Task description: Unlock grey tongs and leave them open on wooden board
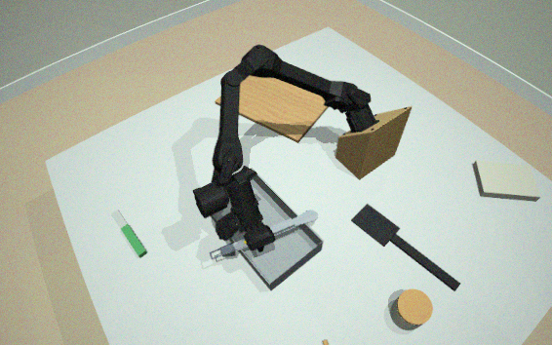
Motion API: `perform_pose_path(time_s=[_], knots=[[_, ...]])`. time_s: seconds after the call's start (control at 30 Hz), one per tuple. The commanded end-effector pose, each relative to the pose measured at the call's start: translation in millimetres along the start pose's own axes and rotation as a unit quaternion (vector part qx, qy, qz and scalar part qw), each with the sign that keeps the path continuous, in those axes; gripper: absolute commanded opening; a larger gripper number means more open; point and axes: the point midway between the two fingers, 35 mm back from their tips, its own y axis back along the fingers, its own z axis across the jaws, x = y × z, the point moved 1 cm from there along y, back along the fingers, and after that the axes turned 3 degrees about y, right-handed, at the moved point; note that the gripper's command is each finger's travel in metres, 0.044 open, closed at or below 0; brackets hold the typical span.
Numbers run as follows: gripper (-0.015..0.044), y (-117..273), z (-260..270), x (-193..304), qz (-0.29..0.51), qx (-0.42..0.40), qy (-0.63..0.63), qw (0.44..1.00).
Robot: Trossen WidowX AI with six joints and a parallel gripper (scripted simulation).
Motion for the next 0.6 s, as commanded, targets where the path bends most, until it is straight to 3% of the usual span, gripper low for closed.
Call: perform_pose_path(time_s=[0.0, 0.17, 0.37, 0.57], knots=[[-0.0023, 0.3, 0.2, -0.1, 0.0, 0.0, 0.0, 1.0], [-0.015, 7.6, 4.7, -1.2, 0.0, -0.001, 0.0, 1.0], [-0.015, 64.2, 36.9, -2.7, 0.002, -0.004, 0.003, 1.0], [-0.015, 67.0, 38.4, -2.5, 0.002, -0.004, 0.003, 1.0]])
